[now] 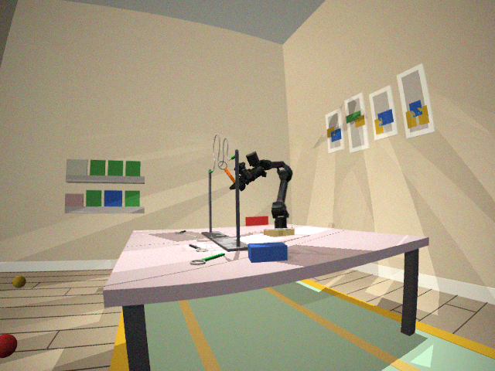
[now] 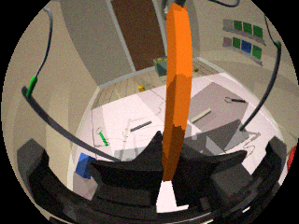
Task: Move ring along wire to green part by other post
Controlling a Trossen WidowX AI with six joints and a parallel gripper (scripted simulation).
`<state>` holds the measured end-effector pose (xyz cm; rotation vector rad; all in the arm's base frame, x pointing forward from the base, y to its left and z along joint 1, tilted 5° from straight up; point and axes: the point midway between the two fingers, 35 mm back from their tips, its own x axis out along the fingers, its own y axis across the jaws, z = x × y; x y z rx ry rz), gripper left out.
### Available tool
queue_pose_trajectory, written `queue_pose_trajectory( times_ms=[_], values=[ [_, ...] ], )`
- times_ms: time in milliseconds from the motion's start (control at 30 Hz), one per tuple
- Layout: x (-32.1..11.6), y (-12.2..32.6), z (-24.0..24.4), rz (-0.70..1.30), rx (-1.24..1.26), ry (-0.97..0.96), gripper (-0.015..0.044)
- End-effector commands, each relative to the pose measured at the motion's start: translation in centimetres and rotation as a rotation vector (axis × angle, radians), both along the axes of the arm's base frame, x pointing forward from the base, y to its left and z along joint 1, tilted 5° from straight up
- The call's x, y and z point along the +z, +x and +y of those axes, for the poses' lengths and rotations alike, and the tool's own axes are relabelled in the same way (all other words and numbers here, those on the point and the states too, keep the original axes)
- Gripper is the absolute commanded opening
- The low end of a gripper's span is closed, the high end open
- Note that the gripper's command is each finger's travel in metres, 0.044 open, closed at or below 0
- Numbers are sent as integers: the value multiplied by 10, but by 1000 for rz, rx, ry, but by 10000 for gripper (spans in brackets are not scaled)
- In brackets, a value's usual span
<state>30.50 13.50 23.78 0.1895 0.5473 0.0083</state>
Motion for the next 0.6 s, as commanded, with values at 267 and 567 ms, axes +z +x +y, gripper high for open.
queue_pose_trajectory(
  times_ms=[267, 567],
  values=[
    [18, -1, 40, 15, -1, 266, -150],
    [38, -3, 67, 30, -3, 488, -150]
  ],
)
